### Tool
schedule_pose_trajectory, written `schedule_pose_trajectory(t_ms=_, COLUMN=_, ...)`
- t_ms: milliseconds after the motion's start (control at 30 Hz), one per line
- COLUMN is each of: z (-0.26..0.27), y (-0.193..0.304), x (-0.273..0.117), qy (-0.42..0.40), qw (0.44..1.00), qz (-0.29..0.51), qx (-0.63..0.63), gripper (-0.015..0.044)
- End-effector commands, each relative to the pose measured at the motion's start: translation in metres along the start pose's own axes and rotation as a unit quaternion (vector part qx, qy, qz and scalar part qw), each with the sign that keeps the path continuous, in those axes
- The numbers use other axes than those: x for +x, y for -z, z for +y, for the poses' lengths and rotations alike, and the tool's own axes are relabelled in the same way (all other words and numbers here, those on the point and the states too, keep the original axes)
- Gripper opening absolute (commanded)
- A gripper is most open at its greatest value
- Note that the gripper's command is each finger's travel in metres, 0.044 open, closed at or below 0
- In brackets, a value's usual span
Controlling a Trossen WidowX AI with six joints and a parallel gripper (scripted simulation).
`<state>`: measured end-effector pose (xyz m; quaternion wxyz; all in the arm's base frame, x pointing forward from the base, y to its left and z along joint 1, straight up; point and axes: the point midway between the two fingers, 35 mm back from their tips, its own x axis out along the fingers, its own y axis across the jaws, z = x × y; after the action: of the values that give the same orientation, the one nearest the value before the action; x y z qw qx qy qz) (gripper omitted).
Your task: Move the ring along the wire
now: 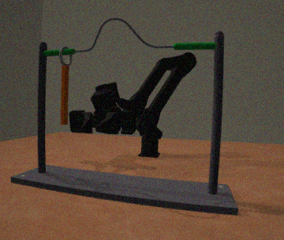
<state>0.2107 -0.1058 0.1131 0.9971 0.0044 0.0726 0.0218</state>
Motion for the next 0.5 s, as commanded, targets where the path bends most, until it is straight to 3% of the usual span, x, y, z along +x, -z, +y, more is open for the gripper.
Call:
schedule_pose_trajectory(t_ms=0, z=-0.009, y=0.01, x=-0.007, qy=0.026, qw=1.0, qz=0.008, qx=-0.001, gripper=0.016)
schedule_pose_trajectory(t_ms=467, z=-0.012, y=-0.034, x=0.03, qy=0.031, qw=0.999, qz=-0.025, qx=-0.009, gripper=0.016)
